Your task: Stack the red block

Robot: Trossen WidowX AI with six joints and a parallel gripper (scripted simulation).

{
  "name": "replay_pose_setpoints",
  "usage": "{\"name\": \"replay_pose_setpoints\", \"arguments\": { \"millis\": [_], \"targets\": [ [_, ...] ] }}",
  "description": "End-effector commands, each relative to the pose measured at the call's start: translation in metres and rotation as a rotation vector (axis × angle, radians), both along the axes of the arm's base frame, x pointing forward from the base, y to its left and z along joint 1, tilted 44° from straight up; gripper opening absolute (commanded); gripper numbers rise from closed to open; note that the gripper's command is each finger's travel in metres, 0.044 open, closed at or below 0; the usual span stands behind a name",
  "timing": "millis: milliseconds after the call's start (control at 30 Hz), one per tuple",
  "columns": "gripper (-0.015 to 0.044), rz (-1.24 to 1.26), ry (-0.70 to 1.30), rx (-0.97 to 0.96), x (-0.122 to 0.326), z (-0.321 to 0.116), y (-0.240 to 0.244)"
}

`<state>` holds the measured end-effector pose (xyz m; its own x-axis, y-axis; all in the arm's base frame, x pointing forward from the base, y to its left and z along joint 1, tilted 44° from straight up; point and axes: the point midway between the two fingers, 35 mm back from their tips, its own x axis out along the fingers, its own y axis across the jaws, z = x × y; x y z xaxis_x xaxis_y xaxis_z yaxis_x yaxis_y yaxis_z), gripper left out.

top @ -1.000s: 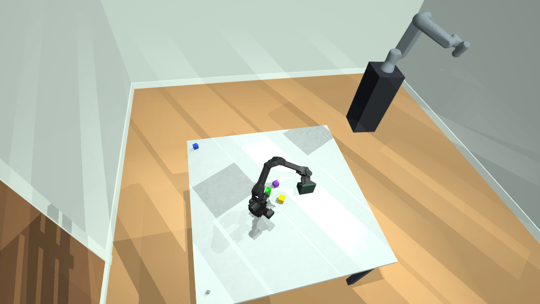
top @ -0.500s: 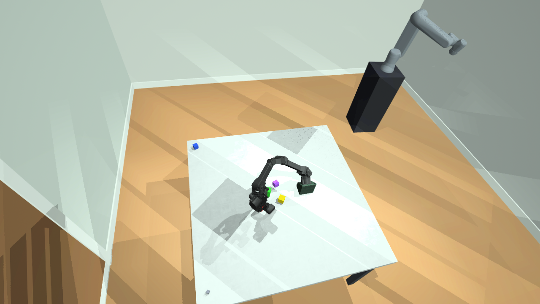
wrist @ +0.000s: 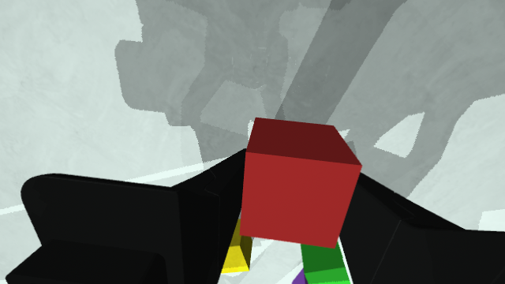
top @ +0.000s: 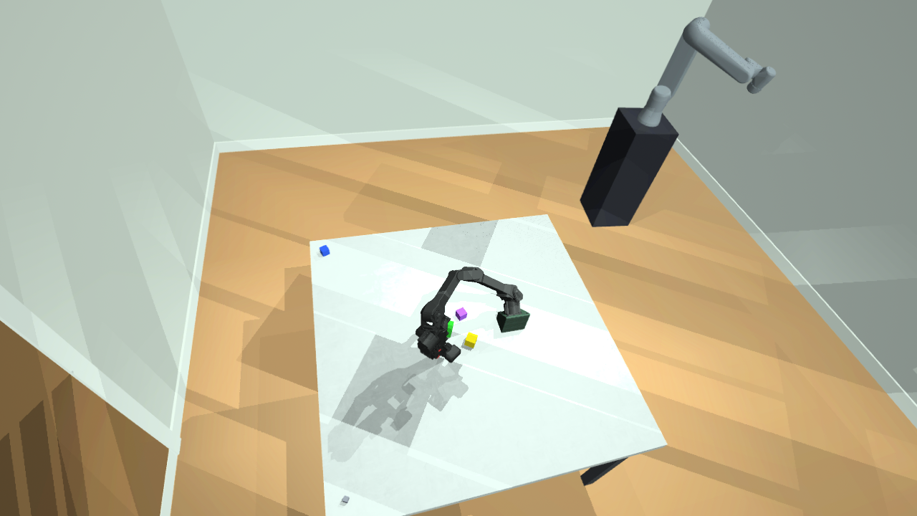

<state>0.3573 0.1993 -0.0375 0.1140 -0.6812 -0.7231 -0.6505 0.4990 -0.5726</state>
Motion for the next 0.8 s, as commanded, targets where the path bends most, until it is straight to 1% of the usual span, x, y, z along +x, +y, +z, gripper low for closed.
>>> {"name": "replay_pose_setpoints", "arguments": {
  "millis": [0, 767],
  "targets": [
    [0.0, -0.002, -0.002, 0.005, -0.002, 0.008, -0.003],
    [0.0, -0.002, 0.001, 0.001, -0.035, 0.066, -0.061]
  ]
}}
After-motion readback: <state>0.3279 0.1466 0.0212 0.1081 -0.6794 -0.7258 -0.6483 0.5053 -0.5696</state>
